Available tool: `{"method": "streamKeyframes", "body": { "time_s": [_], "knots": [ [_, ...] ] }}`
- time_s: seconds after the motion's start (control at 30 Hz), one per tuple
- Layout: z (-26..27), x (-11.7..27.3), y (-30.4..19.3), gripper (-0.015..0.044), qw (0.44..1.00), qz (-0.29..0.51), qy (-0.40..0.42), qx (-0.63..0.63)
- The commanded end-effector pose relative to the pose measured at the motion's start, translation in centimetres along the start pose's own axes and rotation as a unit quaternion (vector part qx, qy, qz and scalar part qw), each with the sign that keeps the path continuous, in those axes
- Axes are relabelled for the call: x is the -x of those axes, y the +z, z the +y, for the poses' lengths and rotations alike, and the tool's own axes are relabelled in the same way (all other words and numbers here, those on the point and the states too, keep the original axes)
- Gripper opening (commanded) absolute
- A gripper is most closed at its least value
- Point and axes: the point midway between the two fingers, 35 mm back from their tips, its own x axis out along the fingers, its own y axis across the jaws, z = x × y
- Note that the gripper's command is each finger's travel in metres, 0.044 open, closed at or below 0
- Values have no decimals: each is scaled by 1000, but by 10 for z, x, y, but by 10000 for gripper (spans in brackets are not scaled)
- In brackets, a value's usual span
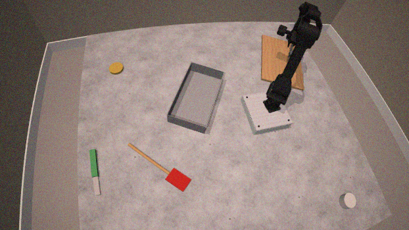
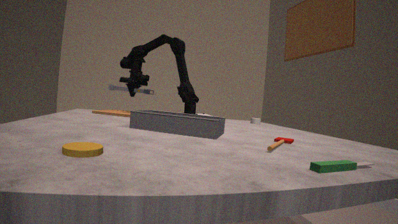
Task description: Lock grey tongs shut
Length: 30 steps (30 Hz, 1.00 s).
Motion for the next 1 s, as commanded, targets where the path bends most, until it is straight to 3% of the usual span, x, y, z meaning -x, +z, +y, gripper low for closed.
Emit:
{"method": "streamKeyframes", "body": {
  "time_s": [0.0,0.97],
  "knots": [
    [-1,-6,0,-150,1000,-1,-2,1],
    [-1,-54,5,-150,1000,-31,-2,1]
  ]
}}
